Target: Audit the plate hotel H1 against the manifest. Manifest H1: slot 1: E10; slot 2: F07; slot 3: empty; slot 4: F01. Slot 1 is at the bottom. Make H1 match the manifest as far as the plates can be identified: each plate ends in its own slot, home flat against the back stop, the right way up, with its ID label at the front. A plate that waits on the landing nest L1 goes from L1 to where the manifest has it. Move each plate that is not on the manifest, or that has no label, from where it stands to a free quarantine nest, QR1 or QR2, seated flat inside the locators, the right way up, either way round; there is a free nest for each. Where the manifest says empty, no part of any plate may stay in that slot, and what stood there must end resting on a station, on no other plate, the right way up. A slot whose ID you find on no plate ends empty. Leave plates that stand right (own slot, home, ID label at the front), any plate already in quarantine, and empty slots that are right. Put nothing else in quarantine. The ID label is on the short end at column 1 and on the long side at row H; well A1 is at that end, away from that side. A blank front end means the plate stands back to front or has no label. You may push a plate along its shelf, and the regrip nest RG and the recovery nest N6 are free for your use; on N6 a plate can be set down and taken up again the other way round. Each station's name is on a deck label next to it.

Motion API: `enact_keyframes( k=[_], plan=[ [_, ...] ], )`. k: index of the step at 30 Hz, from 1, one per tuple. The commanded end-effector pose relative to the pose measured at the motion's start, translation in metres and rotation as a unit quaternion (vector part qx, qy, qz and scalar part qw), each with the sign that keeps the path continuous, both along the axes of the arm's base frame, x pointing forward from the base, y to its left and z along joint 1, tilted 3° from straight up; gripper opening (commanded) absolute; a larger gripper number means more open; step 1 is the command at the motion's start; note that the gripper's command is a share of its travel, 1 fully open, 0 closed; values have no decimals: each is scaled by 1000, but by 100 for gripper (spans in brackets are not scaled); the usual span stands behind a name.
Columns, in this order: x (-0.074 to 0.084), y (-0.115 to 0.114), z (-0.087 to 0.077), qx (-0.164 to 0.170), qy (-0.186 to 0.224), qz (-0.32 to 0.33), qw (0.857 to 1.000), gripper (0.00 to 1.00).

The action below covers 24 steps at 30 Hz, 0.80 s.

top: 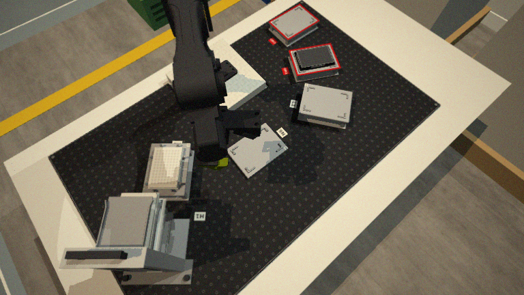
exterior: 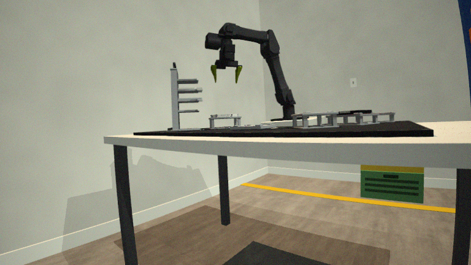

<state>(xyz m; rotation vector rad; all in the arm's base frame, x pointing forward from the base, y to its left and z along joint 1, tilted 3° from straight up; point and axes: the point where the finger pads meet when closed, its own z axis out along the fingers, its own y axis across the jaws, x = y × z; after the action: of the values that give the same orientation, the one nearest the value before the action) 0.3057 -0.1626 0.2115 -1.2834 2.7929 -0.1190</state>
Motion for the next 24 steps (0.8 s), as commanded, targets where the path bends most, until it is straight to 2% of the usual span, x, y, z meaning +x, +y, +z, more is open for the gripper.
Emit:
enact_keyframes(
  k=[1,5,7,15,24],
  plan=[
    [-30,-14,22,18,19,-93,995,100],
    [-39,-24,22,21,16,-136,990,100],
    [-39,-24,22,21,16,-136,990,100],
    [-55,-44,21,16,6,-142,990,100],
    [-56,-48,17,14,2,-148,989,100]
  ],
)
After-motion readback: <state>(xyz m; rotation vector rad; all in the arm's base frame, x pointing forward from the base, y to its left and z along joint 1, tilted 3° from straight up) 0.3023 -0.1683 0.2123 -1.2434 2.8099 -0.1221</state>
